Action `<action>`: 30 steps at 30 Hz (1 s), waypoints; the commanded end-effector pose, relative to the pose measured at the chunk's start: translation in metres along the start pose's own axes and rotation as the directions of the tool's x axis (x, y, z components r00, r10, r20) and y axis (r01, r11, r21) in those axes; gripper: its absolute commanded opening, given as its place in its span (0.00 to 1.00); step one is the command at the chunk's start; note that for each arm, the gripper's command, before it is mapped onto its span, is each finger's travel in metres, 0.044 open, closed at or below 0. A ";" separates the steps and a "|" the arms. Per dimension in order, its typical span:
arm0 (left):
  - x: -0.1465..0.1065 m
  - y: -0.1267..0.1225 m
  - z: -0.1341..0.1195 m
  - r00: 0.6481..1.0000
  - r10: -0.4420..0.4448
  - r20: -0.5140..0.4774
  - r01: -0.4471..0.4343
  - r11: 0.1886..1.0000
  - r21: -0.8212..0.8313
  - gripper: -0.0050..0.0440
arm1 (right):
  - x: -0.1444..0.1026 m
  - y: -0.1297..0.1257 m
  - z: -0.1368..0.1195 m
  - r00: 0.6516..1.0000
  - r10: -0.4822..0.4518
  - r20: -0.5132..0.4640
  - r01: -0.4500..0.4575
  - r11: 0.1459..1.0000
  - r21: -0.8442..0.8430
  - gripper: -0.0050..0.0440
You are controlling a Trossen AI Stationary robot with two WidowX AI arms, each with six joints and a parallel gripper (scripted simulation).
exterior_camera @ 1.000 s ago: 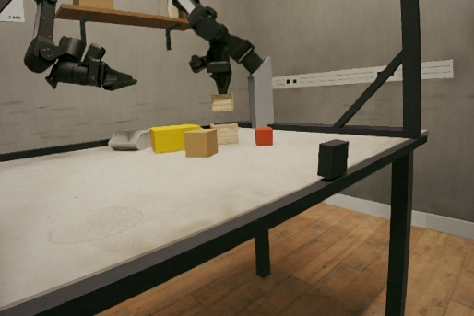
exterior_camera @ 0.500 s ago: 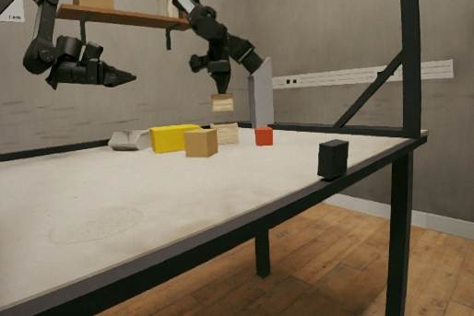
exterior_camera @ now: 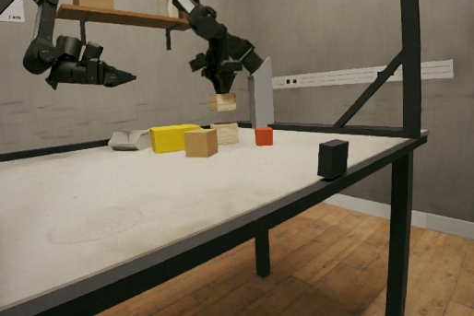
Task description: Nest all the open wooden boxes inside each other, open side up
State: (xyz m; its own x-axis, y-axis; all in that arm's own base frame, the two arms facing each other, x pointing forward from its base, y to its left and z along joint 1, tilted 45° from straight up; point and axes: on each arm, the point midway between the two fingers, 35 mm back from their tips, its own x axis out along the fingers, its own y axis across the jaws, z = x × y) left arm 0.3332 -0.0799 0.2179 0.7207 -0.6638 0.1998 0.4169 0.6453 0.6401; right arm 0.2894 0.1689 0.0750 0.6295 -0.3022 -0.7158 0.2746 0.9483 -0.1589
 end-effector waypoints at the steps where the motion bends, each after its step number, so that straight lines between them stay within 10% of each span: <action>1: -0.001 0.000 -0.001 1.000 0.001 -0.001 -0.001 1.000 0.000 0.92 | -0.007 0.004 0.006 1.000 0.027 0.012 -0.026 0.993 -0.117 0.61; 30: -0.001 0.000 -0.001 1.000 0.001 -0.001 -0.001 1.000 0.000 0.92 | -0.004 0.003 0.005 1.000 0.020 0.010 -0.003 0.545 -0.839 0.61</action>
State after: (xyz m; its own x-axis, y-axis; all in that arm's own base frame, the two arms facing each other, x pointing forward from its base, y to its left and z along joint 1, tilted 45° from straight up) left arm 0.3332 -0.0799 0.2179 0.7207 -0.6638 0.1998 0.4169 0.6453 0.6401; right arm 0.2889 0.1687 0.0748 0.6281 -0.3036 -0.7165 -0.4253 0.6371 -0.6428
